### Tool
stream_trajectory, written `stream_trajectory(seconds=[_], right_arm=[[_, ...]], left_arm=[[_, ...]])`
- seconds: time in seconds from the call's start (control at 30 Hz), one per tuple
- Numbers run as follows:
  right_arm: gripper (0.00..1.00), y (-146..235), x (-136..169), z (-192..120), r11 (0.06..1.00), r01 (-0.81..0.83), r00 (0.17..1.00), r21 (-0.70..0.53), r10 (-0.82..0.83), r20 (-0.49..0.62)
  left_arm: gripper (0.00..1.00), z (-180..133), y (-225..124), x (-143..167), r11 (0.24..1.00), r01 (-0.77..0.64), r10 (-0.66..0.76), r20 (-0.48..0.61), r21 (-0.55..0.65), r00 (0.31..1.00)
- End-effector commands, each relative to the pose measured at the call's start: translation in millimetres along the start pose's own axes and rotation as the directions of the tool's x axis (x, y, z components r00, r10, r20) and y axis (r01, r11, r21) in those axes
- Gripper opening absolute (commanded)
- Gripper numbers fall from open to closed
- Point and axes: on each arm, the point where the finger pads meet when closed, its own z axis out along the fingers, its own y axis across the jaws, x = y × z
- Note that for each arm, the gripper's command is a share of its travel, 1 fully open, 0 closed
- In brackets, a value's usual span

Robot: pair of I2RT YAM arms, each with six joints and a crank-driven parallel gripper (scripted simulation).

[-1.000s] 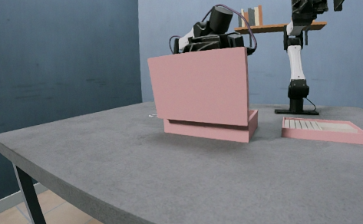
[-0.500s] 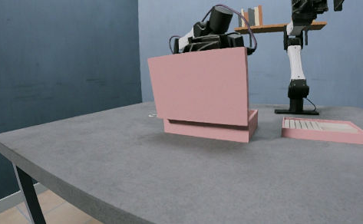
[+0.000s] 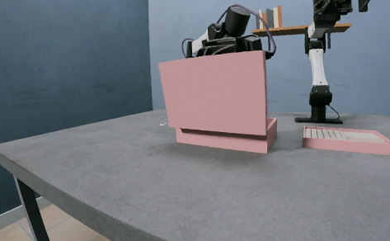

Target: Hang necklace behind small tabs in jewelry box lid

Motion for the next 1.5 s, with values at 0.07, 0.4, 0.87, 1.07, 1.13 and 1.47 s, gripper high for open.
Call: stream_trajectory(seconds=[0.07, 0.4, 0.87, 1.07, 1.13, 1.47], right_arm=[[0.00, 1, -2, 1, 1.000, 0.011, 1.000, -0.007, -0.011, 0.001], [0.00, 0, -4, -1, 1.000, 0.011, 1.000, -0.004, -0.011, 0.003], [0.00, -2, -3, -1, 1.000, 0.007, 1.000, 0.002, -0.007, 0.000], [0.00, -3, -4, -3, 1.000, 0.007, 1.000, 0.005, -0.007, 0.003], [0.00, 3, -1, 4, 1.000, 0.013, 1.000, -0.004, -0.013, -0.010], [0.00, -4, -2, -2, 1.000, -0.007, 1.000, 0.004, 0.007, 0.005]], left_arm=[[1.00, -4, 3, -9, 1.000, -0.004, 0.005, 0.023, -0.010, 1.000], [1.00, -4, 3, -9, 1.000, -0.004, 0.005, 0.023, -0.010, 1.000], [1.00, -4, 3, -9, 1.000, -0.004, 0.005, 0.023, -0.010, 1.000], [1.00, -4, 3, -9, 1.000, -0.004, 0.005, 0.023, -0.010, 1.000], [1.00, -4, 3, -9, 1.000, -0.004, 0.005, 0.023, -0.010, 1.000], [1.00, -4, 3, -9, 1.000, -0.004, 0.005, 0.023, -0.010, 1.000]])
